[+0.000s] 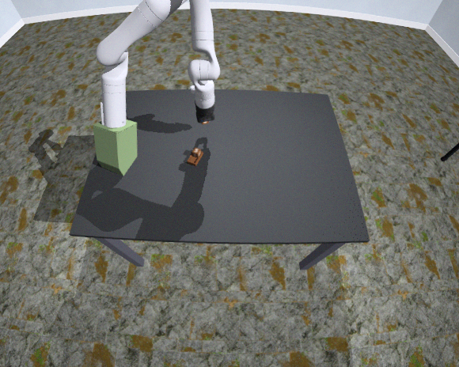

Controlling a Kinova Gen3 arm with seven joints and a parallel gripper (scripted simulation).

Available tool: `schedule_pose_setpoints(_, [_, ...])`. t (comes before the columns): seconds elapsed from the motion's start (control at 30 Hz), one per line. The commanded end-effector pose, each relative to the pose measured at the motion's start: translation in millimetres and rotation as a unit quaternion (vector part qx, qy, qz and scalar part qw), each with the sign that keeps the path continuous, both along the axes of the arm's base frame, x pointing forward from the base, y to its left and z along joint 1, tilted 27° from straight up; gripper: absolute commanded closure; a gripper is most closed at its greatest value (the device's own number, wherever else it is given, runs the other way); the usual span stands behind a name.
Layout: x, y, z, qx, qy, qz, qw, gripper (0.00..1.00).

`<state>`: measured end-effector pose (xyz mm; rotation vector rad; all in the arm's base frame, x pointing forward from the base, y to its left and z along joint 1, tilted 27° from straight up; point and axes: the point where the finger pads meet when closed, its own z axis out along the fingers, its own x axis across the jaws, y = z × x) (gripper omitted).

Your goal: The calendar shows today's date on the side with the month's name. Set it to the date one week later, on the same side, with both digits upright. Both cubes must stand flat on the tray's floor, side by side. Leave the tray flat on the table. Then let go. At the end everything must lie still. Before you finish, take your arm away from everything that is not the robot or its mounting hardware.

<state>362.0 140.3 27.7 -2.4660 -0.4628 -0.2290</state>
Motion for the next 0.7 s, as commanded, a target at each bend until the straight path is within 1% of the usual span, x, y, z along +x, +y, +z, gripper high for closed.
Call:
schedule_pose_setpoints(0.0, [1.0, -7.5, -5.1, 0.01, 0.008, -0.006, 1.0, 0.43])
schedule_pose_setpoints(0.13, [0.2, -8.7, -4.8, 0.021, 0.011, -0.003, 1.0, 0.43])
schedule_pose_setpoints(0.47, [0.3, -8.7, -4.8, 0.026, 0.013, -0.002, 1.0, 0.43])
schedule_pose_setpoints(0.57, [1.0, -8.0, -5.2, 0.036, 0.015, 0.001, 0.999, 0.43])
schedule_pose_setpoints(0.67, [2.1, -7.2, -5.7, 0.053, 0.02, 0.006, 0.998, 0.43])
